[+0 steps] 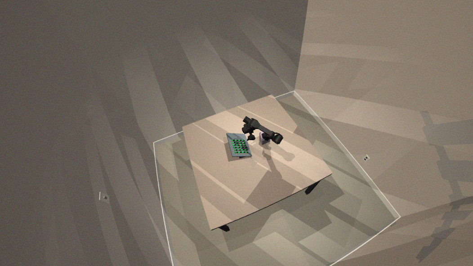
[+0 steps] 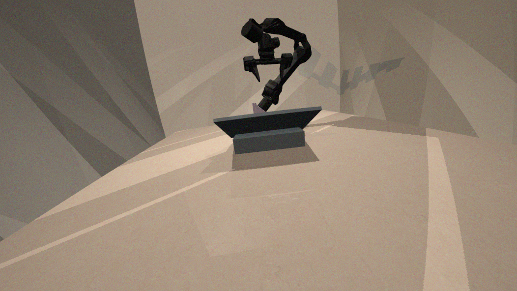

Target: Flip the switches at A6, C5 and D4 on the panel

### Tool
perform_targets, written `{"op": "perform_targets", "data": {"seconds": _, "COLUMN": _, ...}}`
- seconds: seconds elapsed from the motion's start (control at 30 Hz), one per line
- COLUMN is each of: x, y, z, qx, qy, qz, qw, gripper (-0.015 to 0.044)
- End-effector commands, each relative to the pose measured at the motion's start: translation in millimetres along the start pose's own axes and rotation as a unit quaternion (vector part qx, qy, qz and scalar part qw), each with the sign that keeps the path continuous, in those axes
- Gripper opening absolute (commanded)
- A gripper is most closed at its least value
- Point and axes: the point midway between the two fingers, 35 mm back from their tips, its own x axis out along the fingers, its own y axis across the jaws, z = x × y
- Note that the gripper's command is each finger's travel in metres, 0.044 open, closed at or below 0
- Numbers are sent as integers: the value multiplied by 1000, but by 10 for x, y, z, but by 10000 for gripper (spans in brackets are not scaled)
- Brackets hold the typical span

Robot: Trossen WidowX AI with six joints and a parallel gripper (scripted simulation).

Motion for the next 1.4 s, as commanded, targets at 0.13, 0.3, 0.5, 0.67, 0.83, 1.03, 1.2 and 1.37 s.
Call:
{"op": "perform_targets", "data": {"seconds": 0.13, "x": 314, "y": -344, "z": 240, "qx": 1, "qy": -2, "qz": -3, "qw": 1000, "gripper": 269}}
{"op": "perform_targets", "data": {"seconds": 0.3, "x": 841, "y": -765, "z": 483, "qx": 16, "qy": -6, "qz": -1, "qw": 1000, "gripper": 137}}
{"op": "perform_targets", "data": {"seconds": 0.5, "x": 916, "y": -815, "z": 506, "qx": 20, "qy": -7, "qz": -1, "qw": 1000, "gripper": 0}}
{"op": "perform_targets", "data": {"seconds": 0.67, "x": 1248, "y": -813, "z": 504, "qx": 19, "qy": -19, "qz": 0, "qw": 1000, "gripper": 0}}
{"op": "perform_targets", "data": {"seconds": 0.83, "x": 1267, "y": -811, "z": 503, "qx": 20, "qy": -20, "qz": 0, "qw": 1000, "gripper": 0}}
{"op": "perform_targets", "data": {"seconds": 1.03, "x": 1366, "y": -808, "z": 503, "qx": 19, "qy": -20, "qz": 0, "qw": 1000, "gripper": 0}}
{"op": "perform_targets", "data": {"seconds": 1.2, "x": 1402, "y": -809, "z": 505, "qx": 19, "qy": -20, "qz": 0, "qw": 1000, "gripper": 0}}
{"op": "perform_targets", "data": {"seconds": 1.37, "x": 1483, "y": -808, "z": 507, "qx": 19, "qy": -20, "qz": 0, "qw": 1000, "gripper": 0}}
